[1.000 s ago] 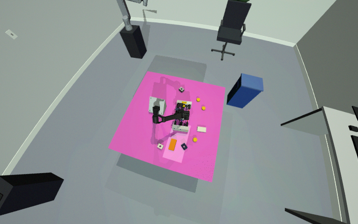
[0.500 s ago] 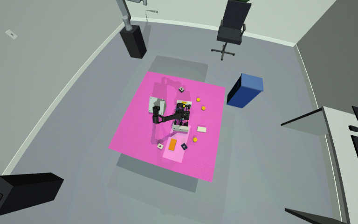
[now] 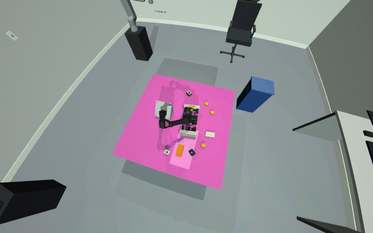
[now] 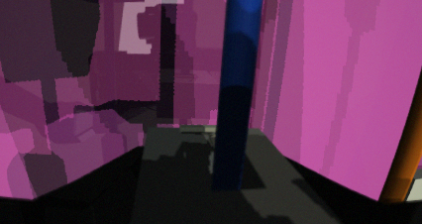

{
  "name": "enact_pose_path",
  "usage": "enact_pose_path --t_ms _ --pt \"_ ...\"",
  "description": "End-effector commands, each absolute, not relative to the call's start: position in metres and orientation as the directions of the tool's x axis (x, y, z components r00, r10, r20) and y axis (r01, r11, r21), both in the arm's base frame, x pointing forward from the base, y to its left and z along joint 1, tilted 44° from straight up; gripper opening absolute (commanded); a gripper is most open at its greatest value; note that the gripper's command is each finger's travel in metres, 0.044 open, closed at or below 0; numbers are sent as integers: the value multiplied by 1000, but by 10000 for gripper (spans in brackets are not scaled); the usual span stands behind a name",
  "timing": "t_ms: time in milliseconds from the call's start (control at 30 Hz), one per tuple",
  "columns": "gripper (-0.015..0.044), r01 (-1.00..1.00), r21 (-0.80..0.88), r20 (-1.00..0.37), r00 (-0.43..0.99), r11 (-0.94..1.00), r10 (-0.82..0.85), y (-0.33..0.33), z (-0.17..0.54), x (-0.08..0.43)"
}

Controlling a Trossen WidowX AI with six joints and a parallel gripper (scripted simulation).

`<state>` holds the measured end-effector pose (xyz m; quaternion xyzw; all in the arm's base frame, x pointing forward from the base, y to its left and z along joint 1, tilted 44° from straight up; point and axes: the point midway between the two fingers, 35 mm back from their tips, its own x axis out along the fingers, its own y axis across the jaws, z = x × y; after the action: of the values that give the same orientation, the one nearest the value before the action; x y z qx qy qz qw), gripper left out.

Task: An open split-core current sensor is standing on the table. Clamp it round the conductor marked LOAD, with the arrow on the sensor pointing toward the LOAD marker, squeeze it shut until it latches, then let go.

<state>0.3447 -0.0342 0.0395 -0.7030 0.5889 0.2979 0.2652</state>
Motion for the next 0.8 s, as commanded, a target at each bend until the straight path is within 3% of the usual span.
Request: enact_pose_path --t_ms 0,633,767 --pt "274 -986 -22 -731 128 -165 -670 -34 39 345" --pt "274 -986 -22 -731 128 -165 -670 -34 39 345" --pt "379 -986 -22 -731 128 -165 -670 -34 39 345"
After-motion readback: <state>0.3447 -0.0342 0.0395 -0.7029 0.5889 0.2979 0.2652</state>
